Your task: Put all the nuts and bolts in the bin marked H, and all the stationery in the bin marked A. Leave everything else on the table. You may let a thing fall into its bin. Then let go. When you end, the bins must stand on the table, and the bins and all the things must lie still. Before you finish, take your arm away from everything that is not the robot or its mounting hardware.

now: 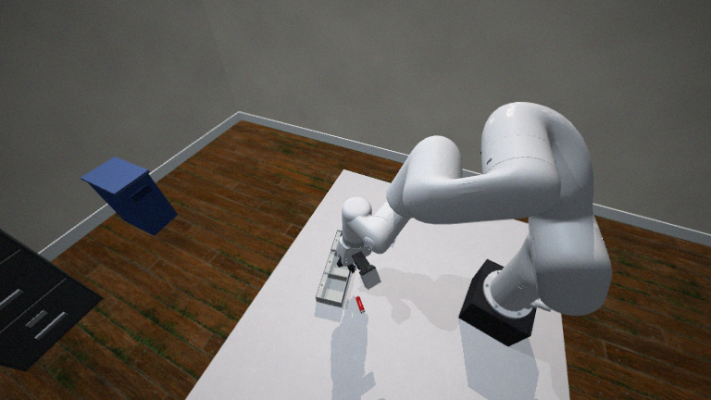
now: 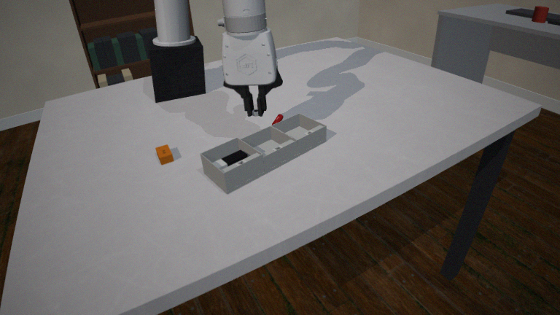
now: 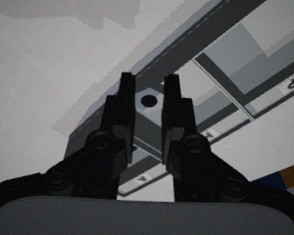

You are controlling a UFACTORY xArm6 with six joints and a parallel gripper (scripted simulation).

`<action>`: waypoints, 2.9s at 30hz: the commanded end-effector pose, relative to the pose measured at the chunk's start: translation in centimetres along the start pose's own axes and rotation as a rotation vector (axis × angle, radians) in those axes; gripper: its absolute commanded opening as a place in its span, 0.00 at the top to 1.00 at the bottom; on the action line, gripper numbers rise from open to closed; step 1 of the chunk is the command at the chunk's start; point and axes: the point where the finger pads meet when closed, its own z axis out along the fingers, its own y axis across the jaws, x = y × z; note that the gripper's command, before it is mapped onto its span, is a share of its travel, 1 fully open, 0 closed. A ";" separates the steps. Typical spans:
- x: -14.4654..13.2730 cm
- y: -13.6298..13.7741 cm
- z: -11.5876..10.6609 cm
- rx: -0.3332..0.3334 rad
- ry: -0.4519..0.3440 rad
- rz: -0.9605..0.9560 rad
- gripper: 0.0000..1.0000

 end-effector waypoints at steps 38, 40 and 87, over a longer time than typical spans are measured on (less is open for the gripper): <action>-5.0 2.5 0.1 0.019 -0.008 0.736 1.00; -5.0 2.5 0.1 0.019 -0.008 0.736 1.00; -5.0 2.5 5.2 0.019 -0.008 0.736 1.00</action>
